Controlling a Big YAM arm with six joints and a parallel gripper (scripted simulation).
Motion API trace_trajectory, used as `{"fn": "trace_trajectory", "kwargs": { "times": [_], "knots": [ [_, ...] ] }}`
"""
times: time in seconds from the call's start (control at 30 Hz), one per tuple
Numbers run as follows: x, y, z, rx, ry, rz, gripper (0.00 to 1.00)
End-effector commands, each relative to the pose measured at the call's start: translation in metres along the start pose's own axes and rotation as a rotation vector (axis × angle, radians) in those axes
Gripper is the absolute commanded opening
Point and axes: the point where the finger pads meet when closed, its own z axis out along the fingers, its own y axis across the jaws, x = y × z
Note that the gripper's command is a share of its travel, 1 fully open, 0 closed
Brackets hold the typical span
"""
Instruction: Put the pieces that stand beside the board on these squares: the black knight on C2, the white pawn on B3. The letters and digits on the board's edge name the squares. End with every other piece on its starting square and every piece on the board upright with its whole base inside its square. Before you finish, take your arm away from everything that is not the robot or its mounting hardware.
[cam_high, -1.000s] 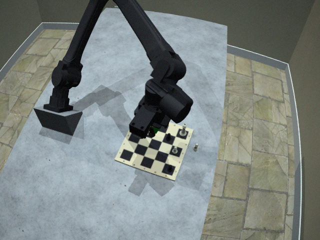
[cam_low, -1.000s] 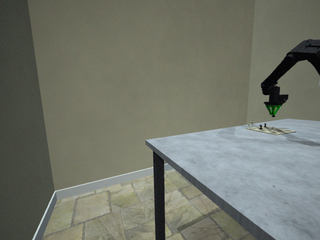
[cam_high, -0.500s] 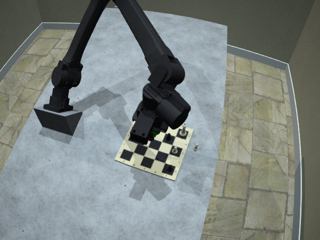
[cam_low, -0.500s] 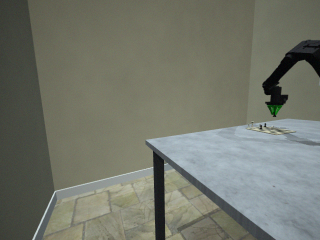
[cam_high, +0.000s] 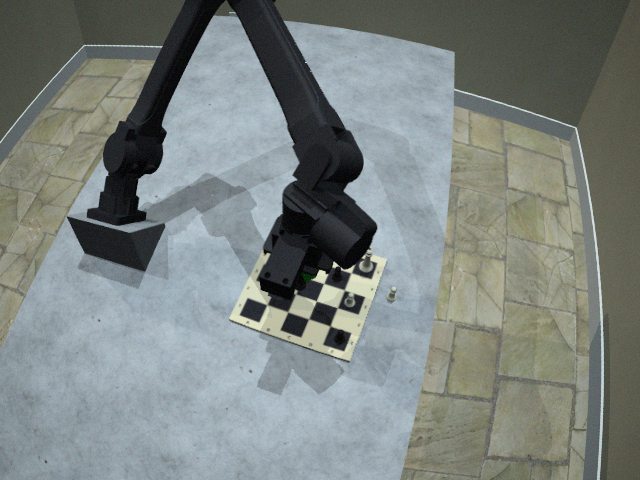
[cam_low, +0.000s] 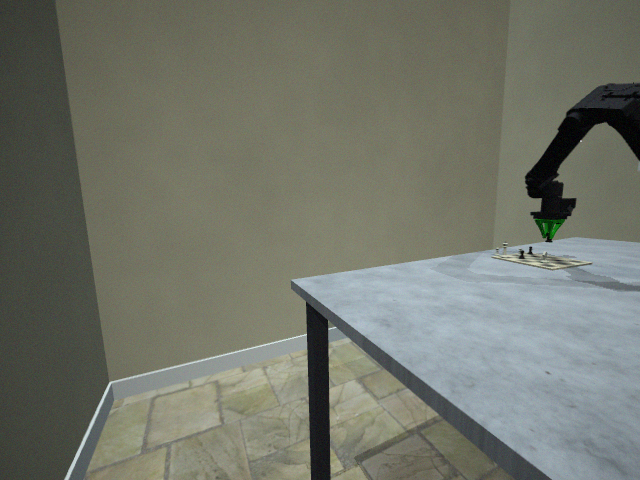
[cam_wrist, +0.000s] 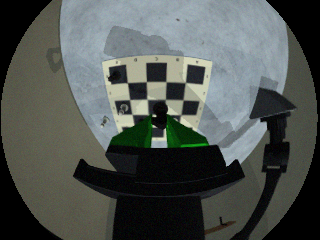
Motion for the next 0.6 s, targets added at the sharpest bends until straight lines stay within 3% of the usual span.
{"fn": "trace_trajectory", "kwargs": {
  "times": [0.0, 0.13, 0.17, 0.2, 0.37, 0.57],
  "knots": [
    [-0.002, 0.007, 0.019, -0.002, -0.008, 0.006, 0.0],
    [-0.002, 0.007, 0.029, -0.001, -0.008, 0.006, 0.0],
    [-0.001, 0.023, 0.025, -0.024, -0.018, -0.016, 0.0],
    [-0.002, 0.008, 0.038, -0.002, -0.008, 0.005, 0.0],
    [-0.003, 0.007, 0.056, 0.0, -0.008, 0.007, 0.0],
    [-0.007, 0.01, 0.06, -0.013, -0.009, 0.013, 0.0]
  ]
}}
